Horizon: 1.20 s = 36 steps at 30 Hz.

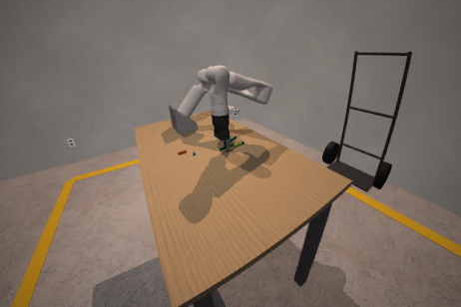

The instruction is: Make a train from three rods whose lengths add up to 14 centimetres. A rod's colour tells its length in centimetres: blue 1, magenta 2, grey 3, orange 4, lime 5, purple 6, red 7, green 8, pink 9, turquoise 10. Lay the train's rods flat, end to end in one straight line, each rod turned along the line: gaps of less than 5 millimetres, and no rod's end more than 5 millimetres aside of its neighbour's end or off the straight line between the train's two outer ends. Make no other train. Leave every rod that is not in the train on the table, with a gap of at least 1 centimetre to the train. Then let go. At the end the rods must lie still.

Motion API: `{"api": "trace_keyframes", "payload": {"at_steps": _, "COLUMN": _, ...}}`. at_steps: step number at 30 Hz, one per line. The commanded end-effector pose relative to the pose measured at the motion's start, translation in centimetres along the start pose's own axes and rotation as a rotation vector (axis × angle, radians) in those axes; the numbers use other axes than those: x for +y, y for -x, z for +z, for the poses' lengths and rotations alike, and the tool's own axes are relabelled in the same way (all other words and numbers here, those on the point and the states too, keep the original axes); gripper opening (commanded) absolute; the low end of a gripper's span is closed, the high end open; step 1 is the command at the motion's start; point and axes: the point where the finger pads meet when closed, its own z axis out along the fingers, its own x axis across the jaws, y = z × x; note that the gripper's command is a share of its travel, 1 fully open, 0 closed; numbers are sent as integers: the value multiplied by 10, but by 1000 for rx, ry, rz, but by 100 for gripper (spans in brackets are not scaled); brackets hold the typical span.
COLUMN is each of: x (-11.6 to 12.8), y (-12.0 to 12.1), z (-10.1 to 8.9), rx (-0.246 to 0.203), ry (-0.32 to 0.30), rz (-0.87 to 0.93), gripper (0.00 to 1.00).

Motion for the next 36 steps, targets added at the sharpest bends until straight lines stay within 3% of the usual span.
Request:
{"api": "trace_keyframes", "payload": {"at_steps": 1, "x": 0, "y": 0, "z": -1, "rx": 2, "ry": 0, "rz": 0, "gripper": 24}}
{"api": "trace_keyframes", "payload": {"at_steps": 36, "x": 0, "y": 0, "z": 11, "rx": 2, "ry": 0, "rz": 0, "gripper": 24}}
